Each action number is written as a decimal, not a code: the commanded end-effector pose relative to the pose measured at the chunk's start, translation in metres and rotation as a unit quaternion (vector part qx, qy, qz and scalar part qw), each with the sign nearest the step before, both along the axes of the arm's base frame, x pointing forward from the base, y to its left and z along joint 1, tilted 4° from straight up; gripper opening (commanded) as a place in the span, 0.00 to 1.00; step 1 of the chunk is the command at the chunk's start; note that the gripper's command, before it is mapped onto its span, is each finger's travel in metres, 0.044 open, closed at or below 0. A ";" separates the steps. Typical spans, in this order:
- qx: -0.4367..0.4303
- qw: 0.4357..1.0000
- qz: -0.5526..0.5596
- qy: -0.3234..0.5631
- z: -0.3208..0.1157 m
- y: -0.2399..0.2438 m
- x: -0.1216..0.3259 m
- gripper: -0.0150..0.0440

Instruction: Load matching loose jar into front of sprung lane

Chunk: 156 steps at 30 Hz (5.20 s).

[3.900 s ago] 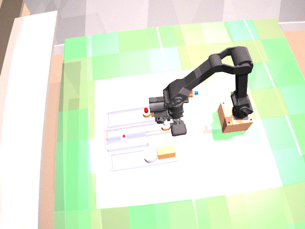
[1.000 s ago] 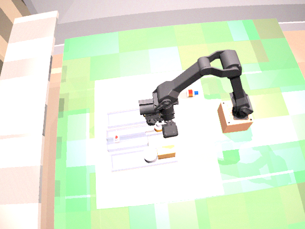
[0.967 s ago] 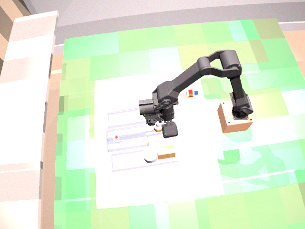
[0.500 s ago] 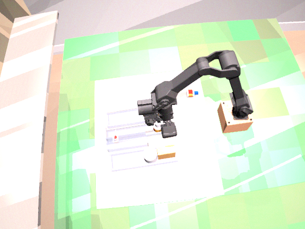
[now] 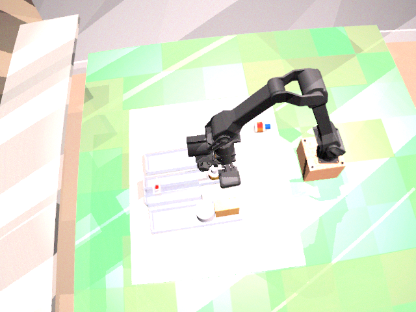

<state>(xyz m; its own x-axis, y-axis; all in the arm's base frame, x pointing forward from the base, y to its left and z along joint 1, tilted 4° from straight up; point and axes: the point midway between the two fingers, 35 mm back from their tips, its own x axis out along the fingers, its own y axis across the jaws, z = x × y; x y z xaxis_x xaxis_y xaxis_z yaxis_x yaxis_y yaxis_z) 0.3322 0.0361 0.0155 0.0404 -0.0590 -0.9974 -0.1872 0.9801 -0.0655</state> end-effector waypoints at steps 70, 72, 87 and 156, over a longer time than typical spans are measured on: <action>0.002 1.000 -0.002 -0.020 0.005 0.003 0.017 0.25; 0.002 1.000 -0.002 -0.020 0.005 0.003 0.017 0.25; 0.002 1.000 -0.002 -0.020 0.005 0.003 0.019 0.25; 0.002 1.000 -0.002 -0.020 -0.018 0.002 0.019 0.25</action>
<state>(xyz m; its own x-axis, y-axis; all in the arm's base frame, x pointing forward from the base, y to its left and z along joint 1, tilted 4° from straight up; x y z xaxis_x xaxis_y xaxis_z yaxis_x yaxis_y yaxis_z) 0.3447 0.0374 -0.0011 0.0552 -0.0571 -0.9968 -0.1842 0.9807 -0.0664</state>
